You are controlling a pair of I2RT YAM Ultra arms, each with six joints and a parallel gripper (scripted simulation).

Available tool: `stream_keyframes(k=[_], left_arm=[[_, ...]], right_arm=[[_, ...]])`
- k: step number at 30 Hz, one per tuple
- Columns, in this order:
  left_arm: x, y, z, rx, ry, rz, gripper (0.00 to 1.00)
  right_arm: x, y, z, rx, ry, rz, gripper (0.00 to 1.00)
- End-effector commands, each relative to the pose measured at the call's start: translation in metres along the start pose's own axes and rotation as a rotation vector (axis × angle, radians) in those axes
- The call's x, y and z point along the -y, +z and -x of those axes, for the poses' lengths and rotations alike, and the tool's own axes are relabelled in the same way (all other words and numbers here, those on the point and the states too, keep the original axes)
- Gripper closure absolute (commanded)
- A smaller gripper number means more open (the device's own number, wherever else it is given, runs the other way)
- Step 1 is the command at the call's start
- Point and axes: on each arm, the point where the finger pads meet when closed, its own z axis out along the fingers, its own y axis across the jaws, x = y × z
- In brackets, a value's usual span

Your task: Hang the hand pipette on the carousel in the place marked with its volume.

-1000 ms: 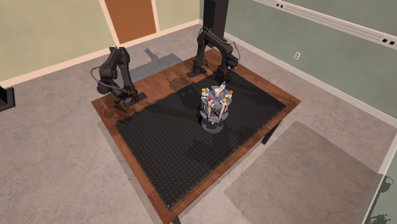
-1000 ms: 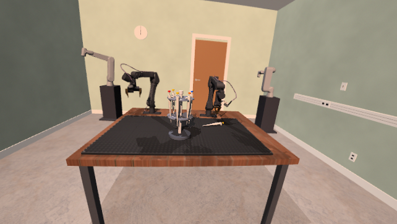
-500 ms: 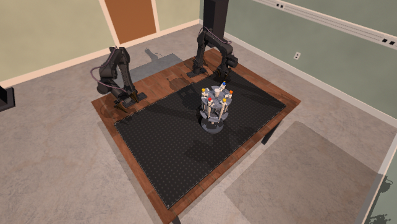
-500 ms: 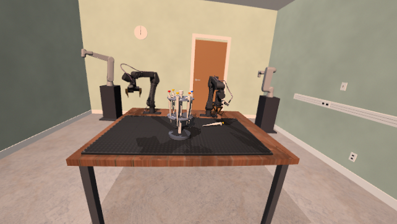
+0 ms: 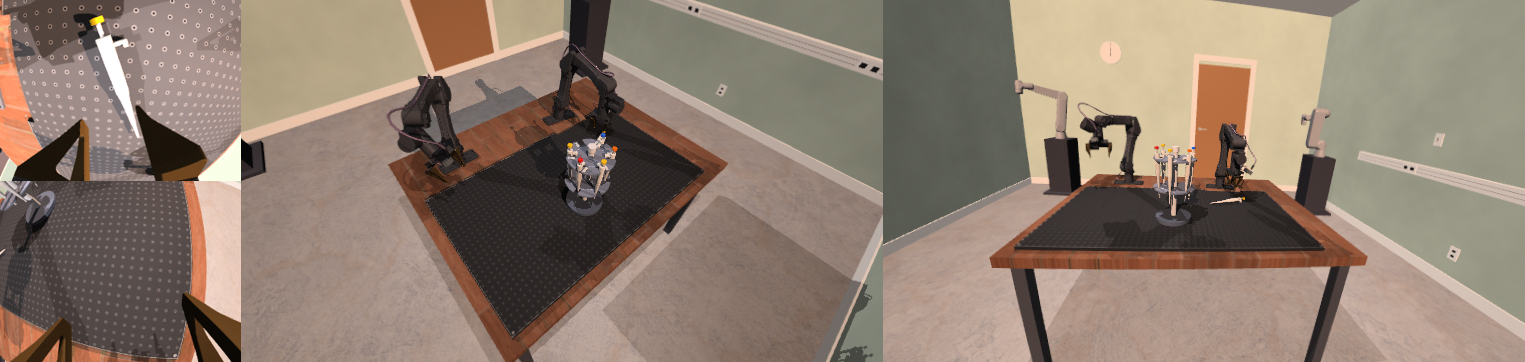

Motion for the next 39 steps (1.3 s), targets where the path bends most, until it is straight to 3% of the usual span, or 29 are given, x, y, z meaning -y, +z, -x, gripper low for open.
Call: stream_keyframes(k=[1, 6, 20, 25, 39], left_arm=[[0.007, 0.012, 0.004, 0.011, -0.022, -0.018, 0.46], [0.007, 0.011, 0.004, 0.000, -0.018, -0.047, 0.46], [0.006, 0.059, 0.004, 0.012, -0.018, -0.013, 0.46], [0.018, 0.041, 0.000, -0.011, -0.018, -0.080, 0.46], [0.009, 0.051, -0.001, -0.004, -0.007, -0.035, 0.46]], right_arm=[[0.004, -0.003, 0.007, 0.026, -0.014, -0.006, 0.00], [0.004, -0.003, 0.007, 0.026, -0.014, -0.006, 0.00], [0.004, -0.003, 0.007, 0.026, -0.014, -0.006, 0.00], [0.004, -0.003, 0.007, 0.026, -0.014, -0.006, 0.00], [0.004, -0.003, 0.007, 0.026, -0.014, -0.006, 0.00]])
